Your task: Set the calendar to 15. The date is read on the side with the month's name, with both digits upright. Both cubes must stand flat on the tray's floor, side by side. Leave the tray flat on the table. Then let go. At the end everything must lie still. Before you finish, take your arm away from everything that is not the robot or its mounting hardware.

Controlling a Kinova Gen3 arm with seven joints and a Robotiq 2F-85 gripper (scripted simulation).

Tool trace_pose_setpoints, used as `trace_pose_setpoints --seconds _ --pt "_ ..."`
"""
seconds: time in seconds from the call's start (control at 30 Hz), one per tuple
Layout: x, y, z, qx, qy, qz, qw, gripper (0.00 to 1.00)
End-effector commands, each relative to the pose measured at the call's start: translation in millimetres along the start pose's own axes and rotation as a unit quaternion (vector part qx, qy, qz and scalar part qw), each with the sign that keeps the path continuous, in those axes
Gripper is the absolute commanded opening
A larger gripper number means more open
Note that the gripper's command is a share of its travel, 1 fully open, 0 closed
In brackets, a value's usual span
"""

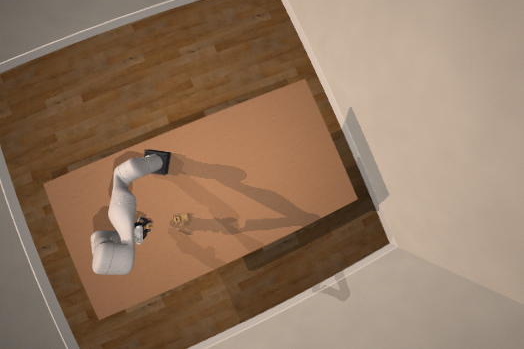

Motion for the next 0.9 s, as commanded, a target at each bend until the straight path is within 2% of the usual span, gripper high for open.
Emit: trace_pose_setpoints --seconds 0.0,0.2,0.43,0.5,0.73,0.87 --pt "1.2 -0.1 0.1 0.0 0.001 0.002 1.0 0.28" --pt "5.5 1.7 -0.3 -0.007 0.001 0.028 1.0 0.28" --pt "13.9 3.2 -0.1 -0.011 0.001 0.081 0.997 0.28" --pt "13.9 3.2 -0.1 -0.011 0.001 0.081 0.997 0.28" --pt "20.6 2.6 1.0 -0.007 0.001 0.122 0.993 0.28" --pt "21.7 2.3 1.3 -0.006 0.001 0.129 0.992 0.28"
Point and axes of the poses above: the point where the finger pads meet when closed, its own y axis out along the fingers, its own z axis across the jaws, x = y × z, the point moved 7 cm from there along -y, back along the fingers, and after that the axes turned 3 degrees about y, right-handed, at the moved point
